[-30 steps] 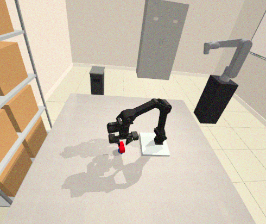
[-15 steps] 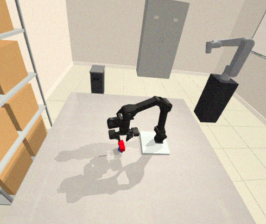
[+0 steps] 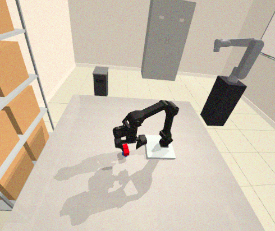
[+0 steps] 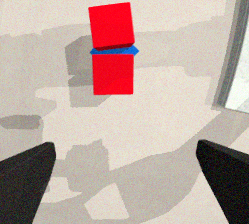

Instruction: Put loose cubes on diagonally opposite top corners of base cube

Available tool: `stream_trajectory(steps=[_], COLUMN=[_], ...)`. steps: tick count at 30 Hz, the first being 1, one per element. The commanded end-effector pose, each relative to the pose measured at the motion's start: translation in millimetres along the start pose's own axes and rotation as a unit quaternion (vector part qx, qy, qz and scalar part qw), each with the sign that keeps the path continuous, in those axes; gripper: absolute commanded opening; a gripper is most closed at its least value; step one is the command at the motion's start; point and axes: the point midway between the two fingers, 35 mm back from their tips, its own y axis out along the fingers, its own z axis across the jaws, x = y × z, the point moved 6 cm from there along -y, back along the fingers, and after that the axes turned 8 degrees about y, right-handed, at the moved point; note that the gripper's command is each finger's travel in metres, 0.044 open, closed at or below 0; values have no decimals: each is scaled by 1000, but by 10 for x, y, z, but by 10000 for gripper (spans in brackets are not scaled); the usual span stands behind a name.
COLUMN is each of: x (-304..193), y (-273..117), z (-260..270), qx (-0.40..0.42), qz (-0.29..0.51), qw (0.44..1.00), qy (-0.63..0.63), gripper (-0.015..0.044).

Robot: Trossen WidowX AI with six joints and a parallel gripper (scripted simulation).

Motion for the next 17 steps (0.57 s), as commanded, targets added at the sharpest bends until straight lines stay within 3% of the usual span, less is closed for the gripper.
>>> stream_trajectory(steps=[1, 17], x=[-451, -611], y=[-23, -31], z=[-197, -290], qx=[0, -1], qz=[3, 4], qw=[1000, 1000], qy=[-4, -1], gripper=[400, 400])
